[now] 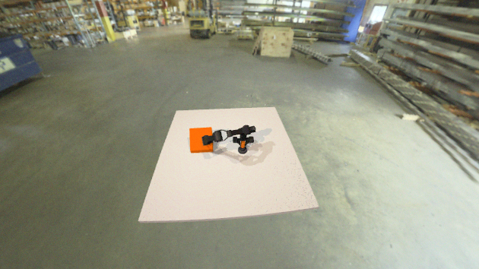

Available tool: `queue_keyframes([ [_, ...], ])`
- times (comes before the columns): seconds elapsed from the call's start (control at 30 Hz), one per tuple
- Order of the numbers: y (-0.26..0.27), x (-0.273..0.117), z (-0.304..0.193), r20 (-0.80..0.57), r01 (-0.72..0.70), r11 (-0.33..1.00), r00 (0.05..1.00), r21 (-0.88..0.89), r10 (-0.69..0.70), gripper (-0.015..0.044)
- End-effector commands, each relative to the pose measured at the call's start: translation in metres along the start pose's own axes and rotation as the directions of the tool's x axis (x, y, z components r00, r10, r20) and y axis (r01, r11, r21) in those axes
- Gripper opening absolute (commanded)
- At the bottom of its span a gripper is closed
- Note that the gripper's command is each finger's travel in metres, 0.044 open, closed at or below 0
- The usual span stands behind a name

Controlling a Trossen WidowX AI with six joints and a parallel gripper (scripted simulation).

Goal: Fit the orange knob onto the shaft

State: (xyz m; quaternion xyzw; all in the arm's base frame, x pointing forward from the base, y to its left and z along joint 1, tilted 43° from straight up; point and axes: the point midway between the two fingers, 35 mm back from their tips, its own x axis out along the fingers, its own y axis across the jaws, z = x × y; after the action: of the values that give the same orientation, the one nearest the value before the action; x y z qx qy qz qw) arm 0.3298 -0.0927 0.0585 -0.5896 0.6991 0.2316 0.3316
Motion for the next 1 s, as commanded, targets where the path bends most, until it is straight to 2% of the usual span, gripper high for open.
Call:
queue_keyframes([
  [0.0,0.0002,0.0004,0.0002,0.001,0.003,1.0,1.0,-0.016,-0.003,0.0],
  [0.97,0.0006,-0.0018,-0.0008,0.001,0.003,1.0,1.0,-0.016,-0.003,0.0],
])
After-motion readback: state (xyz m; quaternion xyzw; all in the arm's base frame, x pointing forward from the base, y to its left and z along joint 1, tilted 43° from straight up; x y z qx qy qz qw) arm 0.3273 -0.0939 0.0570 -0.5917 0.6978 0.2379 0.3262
